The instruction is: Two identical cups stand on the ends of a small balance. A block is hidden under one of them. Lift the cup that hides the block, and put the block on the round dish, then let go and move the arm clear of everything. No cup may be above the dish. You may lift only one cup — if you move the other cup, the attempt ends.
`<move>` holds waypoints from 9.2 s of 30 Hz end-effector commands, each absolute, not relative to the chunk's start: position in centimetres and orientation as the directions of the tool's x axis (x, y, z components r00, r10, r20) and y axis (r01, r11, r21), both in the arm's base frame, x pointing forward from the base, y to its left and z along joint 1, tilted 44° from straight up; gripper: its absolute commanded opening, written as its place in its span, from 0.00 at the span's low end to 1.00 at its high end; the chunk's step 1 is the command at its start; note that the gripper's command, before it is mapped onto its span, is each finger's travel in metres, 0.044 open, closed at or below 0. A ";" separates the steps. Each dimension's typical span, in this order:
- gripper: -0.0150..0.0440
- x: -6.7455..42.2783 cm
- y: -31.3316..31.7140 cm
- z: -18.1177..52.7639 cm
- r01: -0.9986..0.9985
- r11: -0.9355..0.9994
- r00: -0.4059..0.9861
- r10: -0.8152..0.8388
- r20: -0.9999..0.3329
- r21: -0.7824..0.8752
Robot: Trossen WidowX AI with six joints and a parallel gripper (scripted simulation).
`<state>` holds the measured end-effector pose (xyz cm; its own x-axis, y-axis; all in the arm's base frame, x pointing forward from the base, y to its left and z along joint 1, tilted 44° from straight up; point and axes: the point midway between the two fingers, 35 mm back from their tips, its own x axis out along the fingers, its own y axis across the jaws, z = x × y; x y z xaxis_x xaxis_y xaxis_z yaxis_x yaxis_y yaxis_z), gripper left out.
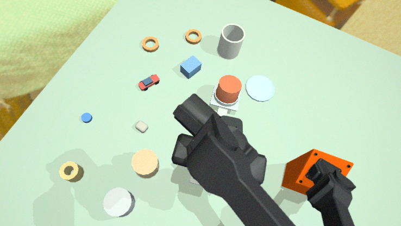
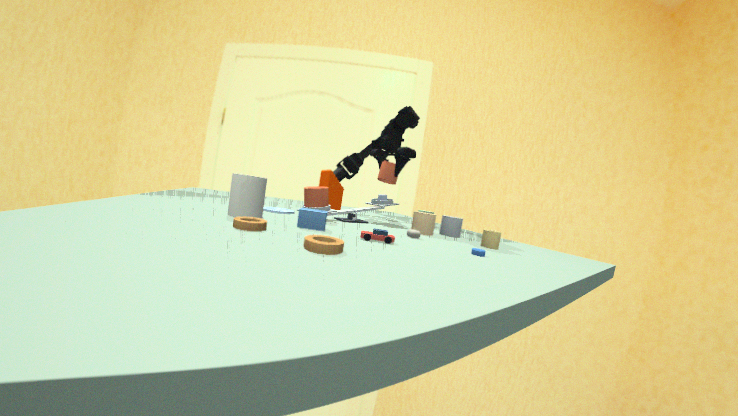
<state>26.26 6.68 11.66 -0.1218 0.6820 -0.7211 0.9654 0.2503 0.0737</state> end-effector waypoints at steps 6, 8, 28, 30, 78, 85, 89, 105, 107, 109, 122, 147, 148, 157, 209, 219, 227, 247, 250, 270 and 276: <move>0.25 26.3 6.6 11.6 0.966 0.247 -0.119 0.682 -0.722 0.074; 0.25 26.3 6.6 11.6 0.966 0.247 -0.119 0.682 -0.722 0.074; 0.25 24.4 15.2 12.4 0.965 0.248 -0.105 0.656 -0.748 0.082; 0.25 23.9 16.6 12.6 0.965 0.247 -0.103 0.659 -0.745 0.085; 0.65 20.2 25.2 10.0 0.964 0.251 -0.111 0.693 -0.713 0.094; 0.97 20.3 25.0 10.2 0.964 0.250 -0.111 0.692 -0.713 0.093; 1.00 21.0 21.6 13.5 0.965 0.245 -0.107 0.688 -0.718 0.091; 0.69 23.1 19.2 14.1 0.921 0.298 -0.034 0.703 -0.710 0.251; 0.69 23.4 18.8 13.9 0.893 0.340 -0.031 0.700 -0.713 0.295; 0.69 23.6 18.5 13.7 0.861 0.382 -0.030 0.697 -0.716 0.336; 0.69 24.8 16.6 12.7 0.558 0.619 -0.035 0.682 -0.730 0.552; 0.69 26.3 12.9 10.6 -0.208 0.725 -0.035 0.665 -0.746 0.656; 0.69 26.3 12.7 10.5 -0.241 0.719 -0.038 0.665 -0.746 0.652; 0.69 26.4 11.2 9.6 -0.524 0.613 -0.062 0.665 -0.744 0.592; 0.69 25.7 11.9 4.3 -0.908 0.229 -0.106 0.682 -0.724 0.349; 0.47 25.7 12.0 4.2 -0.908 0.229 -0.106 0.682 -0.724 0.350; 0.25 26.1 11.0 5.1 -0.909 0.231 -0.105 0.679 -0.726 0.348; 0.25 27.3 4.7 10.1 -0.908 0.235 -0.104 0.675 -0.731 0.346; 0.25 28.4 2.9 8.1 -0.908 0.242 -0.099 0.667 -0.738 0.341; 0.25 29.0 -8.8 -7.5 -0.908 0.257 -0.094 0.644 -0.759 0.331; 0.25 27.0 -11.5 -12.5 -0.908 0.252 -0.098 0.648 -0.756 0.334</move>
